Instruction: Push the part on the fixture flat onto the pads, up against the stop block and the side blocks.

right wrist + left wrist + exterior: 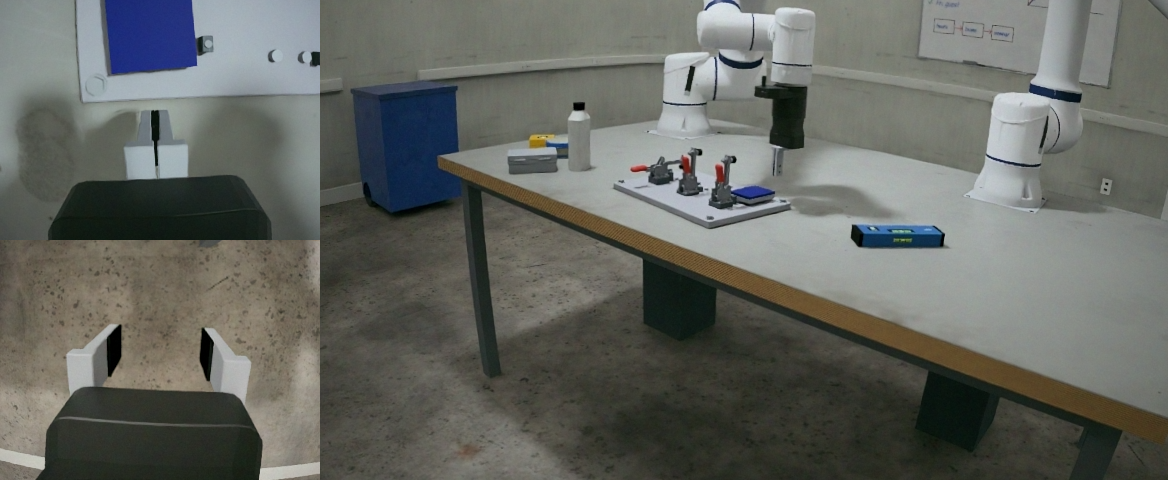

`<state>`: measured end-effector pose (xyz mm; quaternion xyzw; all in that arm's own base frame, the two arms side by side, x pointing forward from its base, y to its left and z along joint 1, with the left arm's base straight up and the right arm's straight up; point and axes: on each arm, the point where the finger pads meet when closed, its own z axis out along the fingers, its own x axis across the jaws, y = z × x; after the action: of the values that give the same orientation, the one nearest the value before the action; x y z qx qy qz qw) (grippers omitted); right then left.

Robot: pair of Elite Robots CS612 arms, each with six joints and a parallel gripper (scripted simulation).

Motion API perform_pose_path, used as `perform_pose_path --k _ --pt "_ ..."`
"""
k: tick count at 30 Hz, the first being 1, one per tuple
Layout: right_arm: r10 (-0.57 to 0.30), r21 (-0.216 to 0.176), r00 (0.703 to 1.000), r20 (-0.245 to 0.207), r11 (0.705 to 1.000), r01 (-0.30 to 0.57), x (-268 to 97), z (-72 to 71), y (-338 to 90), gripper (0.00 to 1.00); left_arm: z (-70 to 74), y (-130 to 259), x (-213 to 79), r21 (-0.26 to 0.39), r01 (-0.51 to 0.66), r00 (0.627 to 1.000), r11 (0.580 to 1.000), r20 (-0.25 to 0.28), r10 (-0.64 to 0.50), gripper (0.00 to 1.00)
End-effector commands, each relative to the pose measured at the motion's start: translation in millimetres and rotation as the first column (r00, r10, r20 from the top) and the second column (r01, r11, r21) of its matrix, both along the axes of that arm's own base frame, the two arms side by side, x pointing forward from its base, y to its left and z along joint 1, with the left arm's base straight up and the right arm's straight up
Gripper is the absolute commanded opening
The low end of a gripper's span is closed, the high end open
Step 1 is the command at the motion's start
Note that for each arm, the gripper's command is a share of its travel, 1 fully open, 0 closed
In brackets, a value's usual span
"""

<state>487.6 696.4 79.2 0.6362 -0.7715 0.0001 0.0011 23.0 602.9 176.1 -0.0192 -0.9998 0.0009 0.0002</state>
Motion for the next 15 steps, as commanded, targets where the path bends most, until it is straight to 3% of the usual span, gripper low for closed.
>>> perform_pose_path --k 1,8,15 --pt "0.000 0.001 1.000 0.001 1.000 0.000 -1 1.3 1 0.00 0.9 1 0 0.002 0.000 1.000 1.000 0.000 0.000 1.00" --pt "0.000 0.001 1.000 0.001 1.000 0.000 -1 -0.8 1 0.00 0.9 1 0 0.002 0.000 1.000 1.000 0.000 0.000 1.00" --pt "0.000 0.001 1.000 0.001 1.000 0.000 -1 -12.2 1 0.00 0.9 1 0 0.002 0.000 1.000 1.000 0.000 0.000 1.00"
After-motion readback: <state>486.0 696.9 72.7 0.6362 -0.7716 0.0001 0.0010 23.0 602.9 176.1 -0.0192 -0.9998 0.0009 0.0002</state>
